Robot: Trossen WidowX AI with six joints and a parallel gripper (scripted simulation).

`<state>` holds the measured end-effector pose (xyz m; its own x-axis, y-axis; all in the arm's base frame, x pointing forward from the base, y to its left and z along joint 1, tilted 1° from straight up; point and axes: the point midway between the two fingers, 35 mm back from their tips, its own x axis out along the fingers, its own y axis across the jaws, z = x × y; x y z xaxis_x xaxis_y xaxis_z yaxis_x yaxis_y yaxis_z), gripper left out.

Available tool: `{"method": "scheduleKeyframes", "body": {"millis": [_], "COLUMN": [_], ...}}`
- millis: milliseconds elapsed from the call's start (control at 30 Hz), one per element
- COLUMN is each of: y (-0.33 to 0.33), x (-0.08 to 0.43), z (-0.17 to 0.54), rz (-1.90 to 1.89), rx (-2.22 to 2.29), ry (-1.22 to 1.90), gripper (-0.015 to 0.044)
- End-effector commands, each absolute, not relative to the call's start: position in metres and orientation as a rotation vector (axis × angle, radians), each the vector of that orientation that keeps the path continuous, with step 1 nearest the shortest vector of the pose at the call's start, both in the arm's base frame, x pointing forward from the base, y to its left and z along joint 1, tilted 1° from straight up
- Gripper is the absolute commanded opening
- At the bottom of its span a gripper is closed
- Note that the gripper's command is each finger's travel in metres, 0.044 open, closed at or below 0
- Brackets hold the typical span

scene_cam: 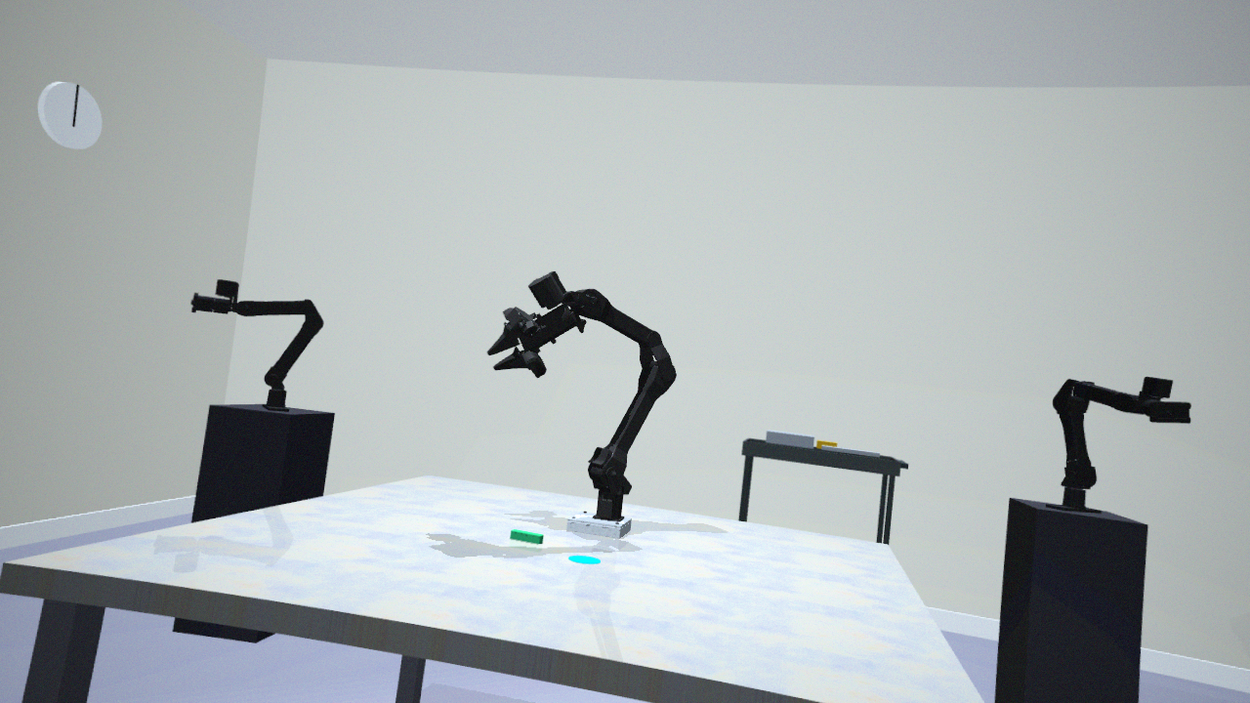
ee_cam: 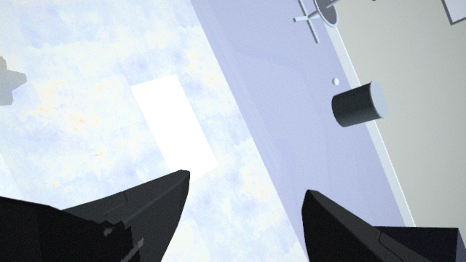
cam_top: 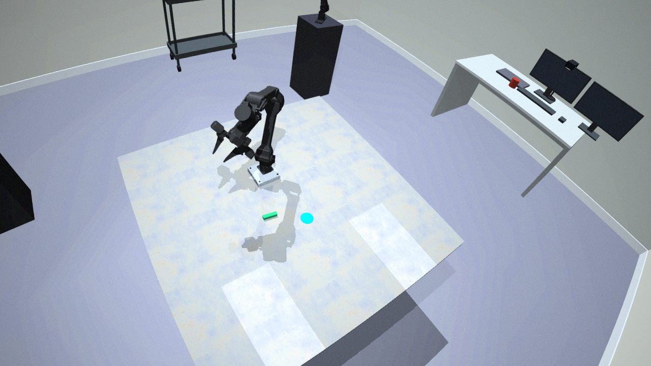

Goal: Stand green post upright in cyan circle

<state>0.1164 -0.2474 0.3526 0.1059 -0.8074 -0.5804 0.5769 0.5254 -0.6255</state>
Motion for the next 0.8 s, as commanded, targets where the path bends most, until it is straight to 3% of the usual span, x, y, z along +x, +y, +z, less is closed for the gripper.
{"method": "scheduleKeyframes", "body": {"millis": [0,767], "y": [-0.244,-0.182], "x": [0.139,0.225], "z": [0.327,0.215], "rz": [-0.852,0.177], "rx": [-0.353,-0.808], "ry": [1.151,1.414], "gripper": [0.0233,0.0233]}}
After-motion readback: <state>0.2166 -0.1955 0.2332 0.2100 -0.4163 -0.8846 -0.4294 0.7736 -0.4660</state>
